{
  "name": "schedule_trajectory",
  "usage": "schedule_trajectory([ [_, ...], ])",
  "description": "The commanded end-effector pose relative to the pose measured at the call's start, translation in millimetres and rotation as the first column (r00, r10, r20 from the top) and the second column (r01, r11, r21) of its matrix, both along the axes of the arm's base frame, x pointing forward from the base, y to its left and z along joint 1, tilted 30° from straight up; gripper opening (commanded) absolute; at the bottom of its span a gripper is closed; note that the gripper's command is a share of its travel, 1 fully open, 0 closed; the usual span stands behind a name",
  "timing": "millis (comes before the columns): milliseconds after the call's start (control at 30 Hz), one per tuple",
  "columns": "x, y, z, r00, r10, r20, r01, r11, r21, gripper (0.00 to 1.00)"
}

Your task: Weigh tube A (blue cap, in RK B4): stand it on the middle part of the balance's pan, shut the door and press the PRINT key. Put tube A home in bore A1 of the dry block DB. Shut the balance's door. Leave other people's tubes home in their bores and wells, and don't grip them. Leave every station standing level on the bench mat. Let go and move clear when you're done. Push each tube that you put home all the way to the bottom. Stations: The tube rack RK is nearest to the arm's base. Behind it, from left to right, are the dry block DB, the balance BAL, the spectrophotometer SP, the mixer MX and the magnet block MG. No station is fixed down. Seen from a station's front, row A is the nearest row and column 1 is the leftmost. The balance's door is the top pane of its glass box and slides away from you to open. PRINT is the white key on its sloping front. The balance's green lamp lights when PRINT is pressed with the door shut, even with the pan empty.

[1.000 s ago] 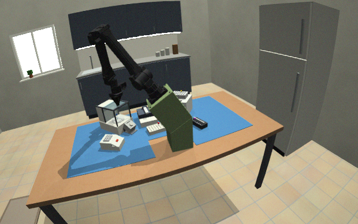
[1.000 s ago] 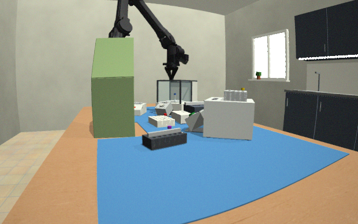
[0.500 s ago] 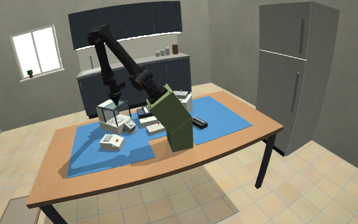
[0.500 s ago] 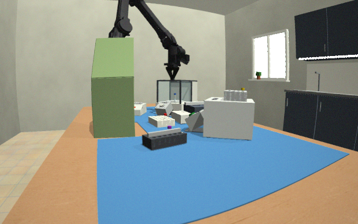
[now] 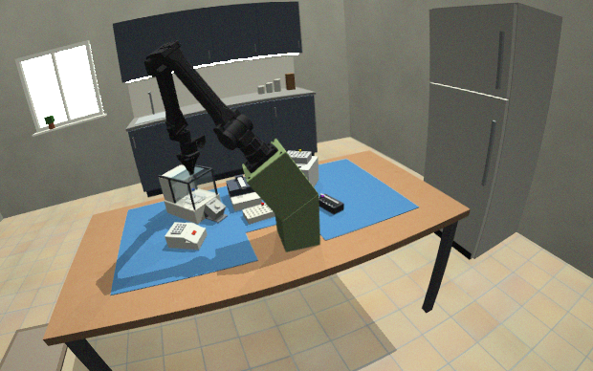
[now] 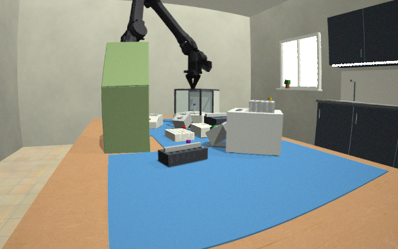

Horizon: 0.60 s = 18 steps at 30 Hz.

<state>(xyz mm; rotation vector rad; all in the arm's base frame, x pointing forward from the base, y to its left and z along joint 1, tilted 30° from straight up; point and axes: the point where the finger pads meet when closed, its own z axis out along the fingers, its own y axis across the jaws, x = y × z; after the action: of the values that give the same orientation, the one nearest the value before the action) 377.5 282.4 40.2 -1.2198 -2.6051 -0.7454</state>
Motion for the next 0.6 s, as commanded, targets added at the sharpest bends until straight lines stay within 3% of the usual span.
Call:
schedule_trajectory([
  [0,10.3,11,5,1.000,0.001,0.002,-0.001,1.000,0.000,0.06],
  [567,21.8,19,11,1.000,0.001,0.003,-0.001,1.000,0.001,0.06],
])
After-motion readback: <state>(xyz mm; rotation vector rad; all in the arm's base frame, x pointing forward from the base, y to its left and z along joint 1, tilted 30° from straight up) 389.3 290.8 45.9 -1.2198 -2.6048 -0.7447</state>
